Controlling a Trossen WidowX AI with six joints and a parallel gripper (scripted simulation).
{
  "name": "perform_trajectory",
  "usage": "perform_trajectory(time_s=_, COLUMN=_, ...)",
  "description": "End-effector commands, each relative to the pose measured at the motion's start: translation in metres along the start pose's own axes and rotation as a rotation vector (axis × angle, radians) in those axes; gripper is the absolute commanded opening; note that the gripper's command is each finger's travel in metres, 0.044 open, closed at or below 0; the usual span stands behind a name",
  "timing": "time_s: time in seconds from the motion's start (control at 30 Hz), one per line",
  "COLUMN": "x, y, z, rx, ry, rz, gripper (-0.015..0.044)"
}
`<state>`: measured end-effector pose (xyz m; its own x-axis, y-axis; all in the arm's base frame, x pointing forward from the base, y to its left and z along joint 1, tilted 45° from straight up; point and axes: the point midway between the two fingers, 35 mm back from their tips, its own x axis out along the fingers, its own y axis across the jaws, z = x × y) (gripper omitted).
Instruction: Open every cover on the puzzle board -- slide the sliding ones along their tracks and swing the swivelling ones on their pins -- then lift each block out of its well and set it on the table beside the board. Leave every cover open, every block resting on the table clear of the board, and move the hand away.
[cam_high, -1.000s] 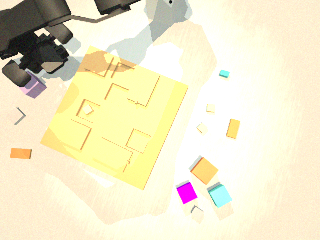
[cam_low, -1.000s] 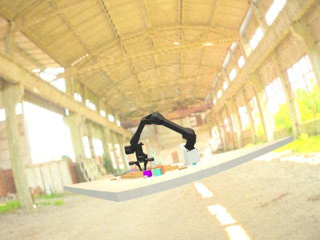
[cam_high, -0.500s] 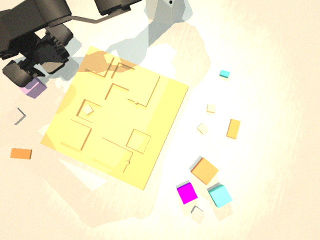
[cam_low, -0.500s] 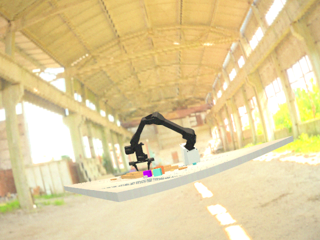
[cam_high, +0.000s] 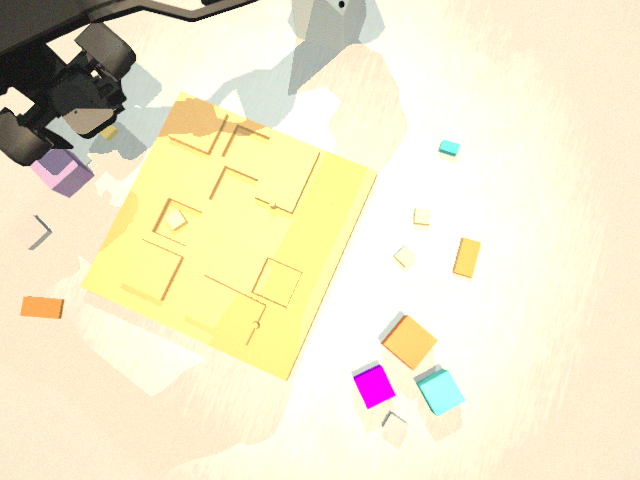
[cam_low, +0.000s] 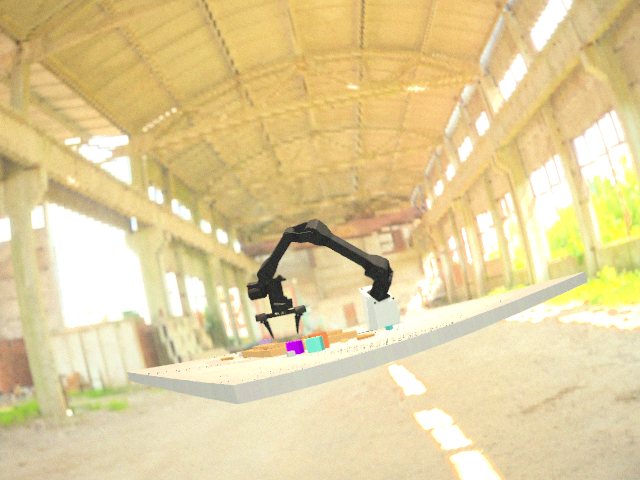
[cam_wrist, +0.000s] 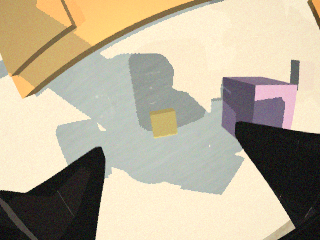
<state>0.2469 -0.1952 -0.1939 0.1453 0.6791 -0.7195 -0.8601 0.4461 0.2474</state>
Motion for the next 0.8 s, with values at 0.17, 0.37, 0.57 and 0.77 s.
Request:
perform_trajectory(time_s=0.17, x=-0.032, y=0.001, z=-0.001, rx=-0.004, ry=0.003, rz=0.000, gripper=0.0440)
perform_trajectory(time_s=0.37, x=-0.040, y=0.002, z=0.000, rx=-0.004, ry=0.003, rz=0.000, gripper=0.0414)
perform_trajectory(time_s=0.57, x=-0.041, y=-0.004, z=0.014, rx=0.004, ry=0.013, rz=0.005, gripper=0.0256)
perform_trajectory(time_s=0.77, x=-0.043, y=-0.013, z=0.041, rx=0.044, ry=0.017, rz=0.002, gripper=0.0099)
